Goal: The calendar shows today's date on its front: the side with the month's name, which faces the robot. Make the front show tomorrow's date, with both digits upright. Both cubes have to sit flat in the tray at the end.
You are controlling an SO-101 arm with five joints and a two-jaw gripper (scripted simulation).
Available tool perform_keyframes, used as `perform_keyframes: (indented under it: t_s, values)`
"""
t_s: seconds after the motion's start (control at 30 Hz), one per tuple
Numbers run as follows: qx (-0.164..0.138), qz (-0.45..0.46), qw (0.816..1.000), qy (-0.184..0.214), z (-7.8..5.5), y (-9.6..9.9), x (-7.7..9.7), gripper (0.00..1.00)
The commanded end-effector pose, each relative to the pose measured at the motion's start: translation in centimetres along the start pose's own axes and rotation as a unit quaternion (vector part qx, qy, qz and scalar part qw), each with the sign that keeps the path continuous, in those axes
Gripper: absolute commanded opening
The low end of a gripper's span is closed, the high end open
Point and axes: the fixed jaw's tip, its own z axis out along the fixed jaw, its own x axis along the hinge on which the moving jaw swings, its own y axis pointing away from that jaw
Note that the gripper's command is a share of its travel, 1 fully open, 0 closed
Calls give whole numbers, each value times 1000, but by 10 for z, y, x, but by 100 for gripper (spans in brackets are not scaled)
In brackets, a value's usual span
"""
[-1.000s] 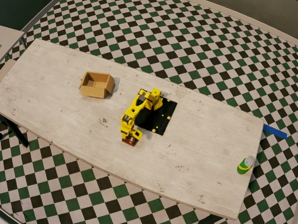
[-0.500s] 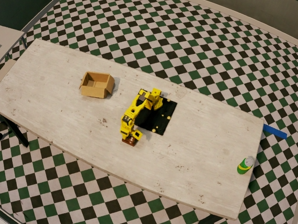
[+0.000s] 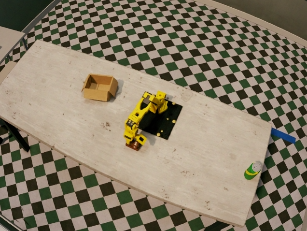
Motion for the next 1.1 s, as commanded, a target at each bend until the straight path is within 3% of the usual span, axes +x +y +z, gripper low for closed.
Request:
perform_keyframes:
  t_s: [0.0,1.07]
  values:
    - [-3,4,1000,-1,2,2,0,0]
    - [-3,4,1000,-1,12,2,-1,0]
